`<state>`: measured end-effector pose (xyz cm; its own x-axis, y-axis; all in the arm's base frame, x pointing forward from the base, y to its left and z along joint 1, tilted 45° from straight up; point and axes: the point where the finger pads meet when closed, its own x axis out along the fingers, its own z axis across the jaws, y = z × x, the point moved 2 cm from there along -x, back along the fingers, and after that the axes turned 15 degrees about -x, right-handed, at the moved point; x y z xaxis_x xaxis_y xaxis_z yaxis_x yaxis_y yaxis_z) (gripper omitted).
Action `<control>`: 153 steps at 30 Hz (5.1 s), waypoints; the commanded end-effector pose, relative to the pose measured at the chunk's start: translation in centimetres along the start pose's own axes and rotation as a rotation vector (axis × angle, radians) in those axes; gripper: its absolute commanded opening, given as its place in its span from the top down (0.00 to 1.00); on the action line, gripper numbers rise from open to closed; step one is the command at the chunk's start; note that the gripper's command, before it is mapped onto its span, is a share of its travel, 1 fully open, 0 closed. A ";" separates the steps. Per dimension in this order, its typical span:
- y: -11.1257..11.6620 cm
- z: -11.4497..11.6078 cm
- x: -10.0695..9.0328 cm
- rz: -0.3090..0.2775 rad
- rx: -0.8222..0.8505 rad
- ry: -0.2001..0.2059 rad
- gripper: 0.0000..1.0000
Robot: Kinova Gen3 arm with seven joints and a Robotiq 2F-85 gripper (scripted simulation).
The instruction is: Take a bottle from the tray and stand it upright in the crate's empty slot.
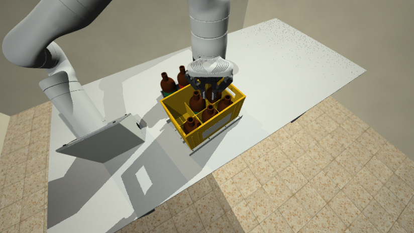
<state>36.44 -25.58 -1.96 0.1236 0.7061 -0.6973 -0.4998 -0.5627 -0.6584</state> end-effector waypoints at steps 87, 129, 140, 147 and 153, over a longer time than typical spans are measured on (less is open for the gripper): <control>-24.4 9.2 0.7 0.002 0.136 0.010 0.36; -24.4 9.1 4.5 0.002 0.136 0.010 0.36; -24.4 9.1 4.5 0.002 0.136 0.010 0.36; -24.4 9.1 4.5 0.002 0.136 0.010 0.36; -24.4 9.1 4.5 0.002 0.136 0.010 0.36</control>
<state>41.25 -4.77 13.73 0.1273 0.7045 -0.6982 -0.6196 -0.4932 -0.6106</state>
